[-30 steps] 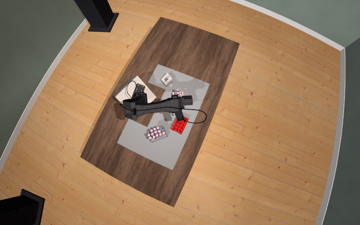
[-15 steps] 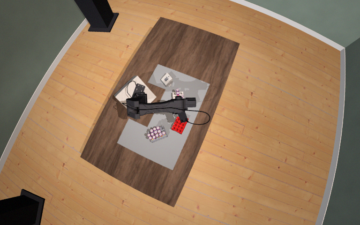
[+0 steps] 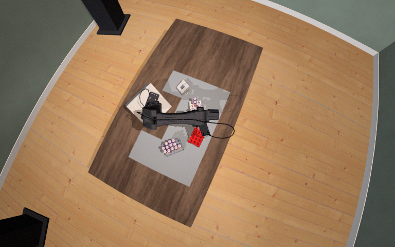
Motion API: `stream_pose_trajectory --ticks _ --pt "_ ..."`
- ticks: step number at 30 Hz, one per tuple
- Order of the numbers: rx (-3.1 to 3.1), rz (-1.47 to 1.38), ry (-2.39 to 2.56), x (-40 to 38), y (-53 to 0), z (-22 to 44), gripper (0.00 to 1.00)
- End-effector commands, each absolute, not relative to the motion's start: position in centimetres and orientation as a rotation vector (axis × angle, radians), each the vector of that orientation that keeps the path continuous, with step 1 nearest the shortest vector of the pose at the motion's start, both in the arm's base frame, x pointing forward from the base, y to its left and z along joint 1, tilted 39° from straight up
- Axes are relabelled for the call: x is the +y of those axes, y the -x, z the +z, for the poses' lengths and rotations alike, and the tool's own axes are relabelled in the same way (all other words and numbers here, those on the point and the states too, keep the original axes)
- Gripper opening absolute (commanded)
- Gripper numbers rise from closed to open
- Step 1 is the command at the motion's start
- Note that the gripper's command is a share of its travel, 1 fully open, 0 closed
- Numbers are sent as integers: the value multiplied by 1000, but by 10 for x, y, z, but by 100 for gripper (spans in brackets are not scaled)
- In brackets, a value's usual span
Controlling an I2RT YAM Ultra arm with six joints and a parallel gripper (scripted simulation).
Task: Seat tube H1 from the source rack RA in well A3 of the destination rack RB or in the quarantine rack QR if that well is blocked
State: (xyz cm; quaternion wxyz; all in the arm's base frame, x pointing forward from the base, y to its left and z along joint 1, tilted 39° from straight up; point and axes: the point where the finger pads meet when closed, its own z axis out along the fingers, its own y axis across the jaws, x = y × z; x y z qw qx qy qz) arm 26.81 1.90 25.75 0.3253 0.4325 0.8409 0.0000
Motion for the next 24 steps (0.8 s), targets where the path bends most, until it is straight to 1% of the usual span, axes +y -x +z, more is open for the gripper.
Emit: stream_pose_trajectory --ticks 1,24 --pt "2199 10 -1115 19 -274 269 0" --pt "2193 19 -1115 20 -271 268 0"
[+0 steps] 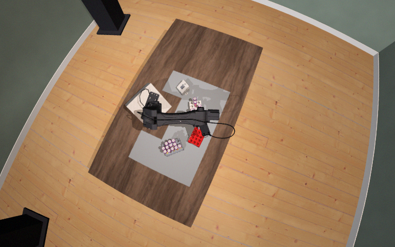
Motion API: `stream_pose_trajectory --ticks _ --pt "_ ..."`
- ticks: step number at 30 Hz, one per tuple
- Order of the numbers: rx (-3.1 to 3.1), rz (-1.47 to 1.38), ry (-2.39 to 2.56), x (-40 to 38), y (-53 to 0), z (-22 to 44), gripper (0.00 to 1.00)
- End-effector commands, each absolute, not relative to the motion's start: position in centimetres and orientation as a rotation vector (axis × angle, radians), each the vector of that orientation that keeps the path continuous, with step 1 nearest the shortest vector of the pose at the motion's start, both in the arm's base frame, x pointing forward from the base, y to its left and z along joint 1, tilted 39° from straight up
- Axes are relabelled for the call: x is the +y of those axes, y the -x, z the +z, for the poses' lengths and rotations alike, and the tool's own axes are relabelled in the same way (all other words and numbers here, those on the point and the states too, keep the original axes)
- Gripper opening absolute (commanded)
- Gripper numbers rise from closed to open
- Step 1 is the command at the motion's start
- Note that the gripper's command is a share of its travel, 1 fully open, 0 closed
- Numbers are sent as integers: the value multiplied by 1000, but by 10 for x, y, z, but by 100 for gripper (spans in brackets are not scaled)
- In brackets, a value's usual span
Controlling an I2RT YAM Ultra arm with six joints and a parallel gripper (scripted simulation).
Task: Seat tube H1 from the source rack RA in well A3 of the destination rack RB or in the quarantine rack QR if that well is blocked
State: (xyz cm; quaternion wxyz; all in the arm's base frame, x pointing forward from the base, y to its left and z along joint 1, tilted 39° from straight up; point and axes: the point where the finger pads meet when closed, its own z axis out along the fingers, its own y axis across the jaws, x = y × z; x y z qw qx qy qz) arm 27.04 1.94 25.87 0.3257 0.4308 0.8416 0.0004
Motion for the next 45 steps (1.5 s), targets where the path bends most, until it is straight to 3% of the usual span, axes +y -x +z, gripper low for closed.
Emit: stream_pose_trajectory --ticks 1,45 --pt "2193 19 -1115 20 -271 268 0" --pt "2165 29 -1117 21 -279 271 0"
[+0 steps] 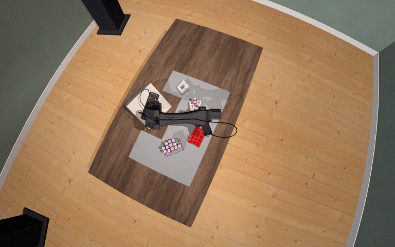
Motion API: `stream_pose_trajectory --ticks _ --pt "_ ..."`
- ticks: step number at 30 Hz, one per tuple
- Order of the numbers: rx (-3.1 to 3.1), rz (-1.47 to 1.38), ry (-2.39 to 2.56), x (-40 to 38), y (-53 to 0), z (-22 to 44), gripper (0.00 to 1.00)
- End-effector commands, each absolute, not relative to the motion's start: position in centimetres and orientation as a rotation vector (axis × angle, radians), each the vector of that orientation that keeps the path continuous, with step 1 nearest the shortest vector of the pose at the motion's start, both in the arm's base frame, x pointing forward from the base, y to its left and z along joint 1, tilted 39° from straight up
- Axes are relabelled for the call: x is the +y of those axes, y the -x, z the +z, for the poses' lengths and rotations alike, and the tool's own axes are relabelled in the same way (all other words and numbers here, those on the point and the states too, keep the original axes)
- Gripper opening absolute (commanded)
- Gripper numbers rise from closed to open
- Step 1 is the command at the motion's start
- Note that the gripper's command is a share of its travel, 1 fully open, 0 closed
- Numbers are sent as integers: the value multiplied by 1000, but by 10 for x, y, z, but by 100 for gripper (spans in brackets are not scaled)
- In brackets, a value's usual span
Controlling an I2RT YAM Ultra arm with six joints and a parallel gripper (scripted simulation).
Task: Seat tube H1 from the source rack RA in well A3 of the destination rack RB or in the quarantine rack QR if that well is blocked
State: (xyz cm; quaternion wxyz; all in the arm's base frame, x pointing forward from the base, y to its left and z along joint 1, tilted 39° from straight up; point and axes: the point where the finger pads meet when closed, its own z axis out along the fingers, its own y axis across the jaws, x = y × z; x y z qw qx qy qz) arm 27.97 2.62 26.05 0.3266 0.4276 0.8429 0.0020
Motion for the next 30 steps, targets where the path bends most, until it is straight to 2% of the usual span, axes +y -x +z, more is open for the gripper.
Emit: stream_pose_trajectory --ticks 1,25,30 --pt "2177 19 -1114 21 -278 266 0" --pt "2152 59 -1116 21 -285 273 0" --pt "2189 26 -1108 22 -281 257 0"
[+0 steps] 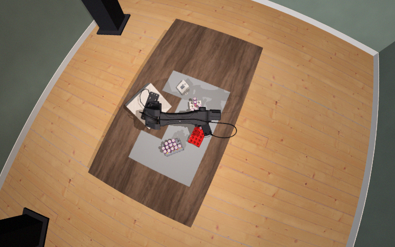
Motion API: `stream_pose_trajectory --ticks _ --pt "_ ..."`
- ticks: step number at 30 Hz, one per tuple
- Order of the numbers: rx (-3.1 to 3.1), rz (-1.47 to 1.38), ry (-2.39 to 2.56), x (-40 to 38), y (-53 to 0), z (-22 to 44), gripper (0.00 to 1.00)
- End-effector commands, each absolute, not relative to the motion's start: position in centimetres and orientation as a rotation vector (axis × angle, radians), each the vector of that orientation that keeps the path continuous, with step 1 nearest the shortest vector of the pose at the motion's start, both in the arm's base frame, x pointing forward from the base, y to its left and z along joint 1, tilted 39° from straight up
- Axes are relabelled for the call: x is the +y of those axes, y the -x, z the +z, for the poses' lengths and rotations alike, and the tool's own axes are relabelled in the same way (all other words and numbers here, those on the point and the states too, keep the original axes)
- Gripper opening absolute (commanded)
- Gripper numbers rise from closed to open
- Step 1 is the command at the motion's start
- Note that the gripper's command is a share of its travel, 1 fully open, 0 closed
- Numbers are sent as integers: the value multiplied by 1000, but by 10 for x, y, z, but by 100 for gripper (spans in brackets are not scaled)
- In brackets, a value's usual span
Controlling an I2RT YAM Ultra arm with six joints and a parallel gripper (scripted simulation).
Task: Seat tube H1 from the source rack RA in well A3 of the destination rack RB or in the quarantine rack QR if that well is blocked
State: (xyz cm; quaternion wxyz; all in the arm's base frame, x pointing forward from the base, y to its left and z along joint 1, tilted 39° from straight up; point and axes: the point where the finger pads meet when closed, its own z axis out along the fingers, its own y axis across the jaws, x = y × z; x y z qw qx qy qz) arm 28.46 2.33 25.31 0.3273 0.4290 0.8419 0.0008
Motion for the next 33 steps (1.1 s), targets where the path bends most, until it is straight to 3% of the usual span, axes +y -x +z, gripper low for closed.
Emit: stream_pose_trajectory --ticks 1,33 --pt "2187 27 -1110 22 -282 258 0" --pt "2170 49 -1107 21 -289 258 0"
